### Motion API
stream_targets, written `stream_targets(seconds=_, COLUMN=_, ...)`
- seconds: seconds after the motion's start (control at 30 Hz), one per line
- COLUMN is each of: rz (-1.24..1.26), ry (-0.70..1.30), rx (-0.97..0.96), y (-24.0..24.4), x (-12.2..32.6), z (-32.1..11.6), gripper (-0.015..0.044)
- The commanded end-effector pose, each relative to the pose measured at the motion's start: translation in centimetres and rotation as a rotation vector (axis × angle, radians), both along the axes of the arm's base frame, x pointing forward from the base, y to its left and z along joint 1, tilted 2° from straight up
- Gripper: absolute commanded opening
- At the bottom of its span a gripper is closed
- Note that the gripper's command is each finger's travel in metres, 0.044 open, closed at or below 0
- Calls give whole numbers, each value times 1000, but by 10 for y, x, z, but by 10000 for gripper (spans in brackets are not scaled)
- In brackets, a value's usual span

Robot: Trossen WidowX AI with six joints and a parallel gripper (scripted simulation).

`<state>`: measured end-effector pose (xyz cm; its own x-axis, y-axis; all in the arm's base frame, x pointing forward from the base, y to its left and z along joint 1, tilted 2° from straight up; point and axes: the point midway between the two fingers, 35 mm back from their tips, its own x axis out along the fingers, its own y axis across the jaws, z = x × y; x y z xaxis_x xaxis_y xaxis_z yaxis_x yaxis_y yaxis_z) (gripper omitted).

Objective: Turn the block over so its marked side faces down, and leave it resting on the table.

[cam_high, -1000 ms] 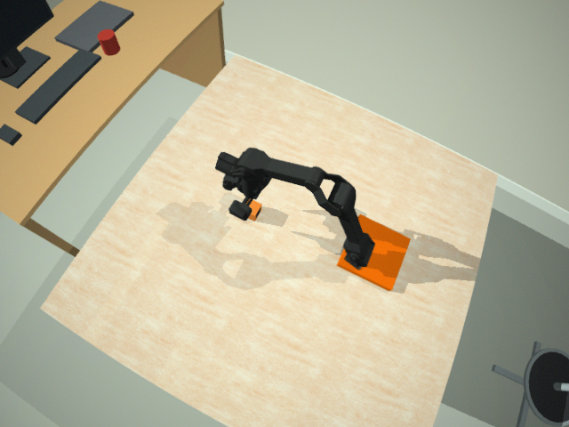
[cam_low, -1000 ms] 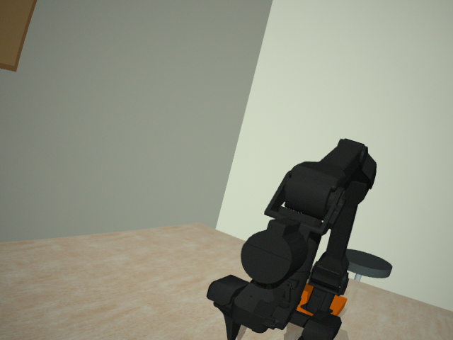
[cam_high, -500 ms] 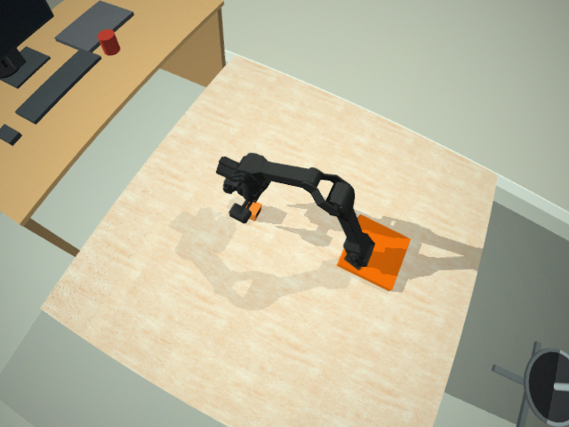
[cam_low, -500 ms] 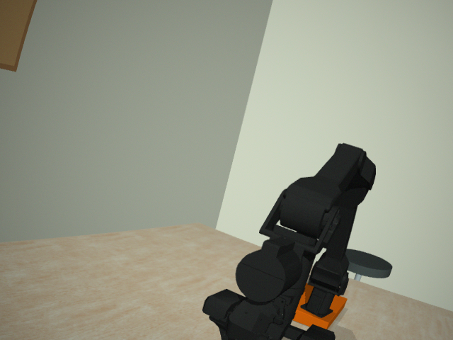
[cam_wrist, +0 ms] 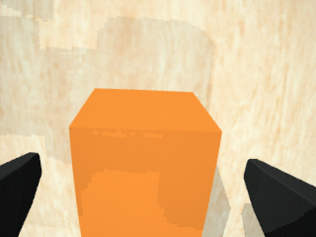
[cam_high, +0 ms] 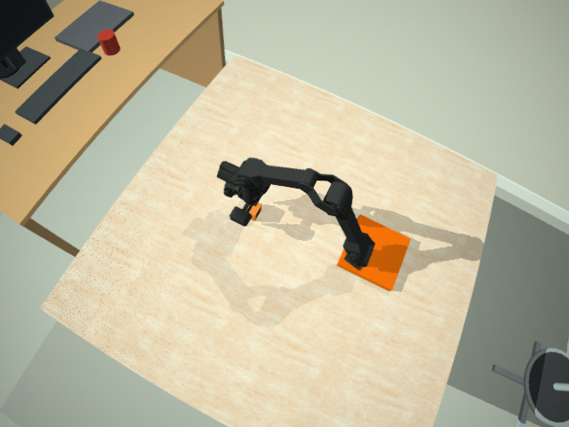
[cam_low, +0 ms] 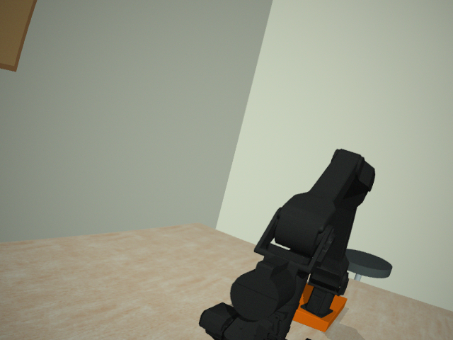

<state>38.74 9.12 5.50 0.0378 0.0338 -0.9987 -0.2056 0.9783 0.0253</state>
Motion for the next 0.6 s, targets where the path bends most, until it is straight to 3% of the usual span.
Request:
stream_targets(seconds=0.0, rz=-1, ry=4, rx=3, y=1, x=-1, z=-6, gripper=440)
stream_targets(seconds=0.27, rz=-1, ry=4, rx=3, y=1, x=-1, z=-6, gripper=230)
stream_targets(seconds=0.57, rz=-1, ry=4, rx=3, y=1, x=-1, z=-6, gripper=170)
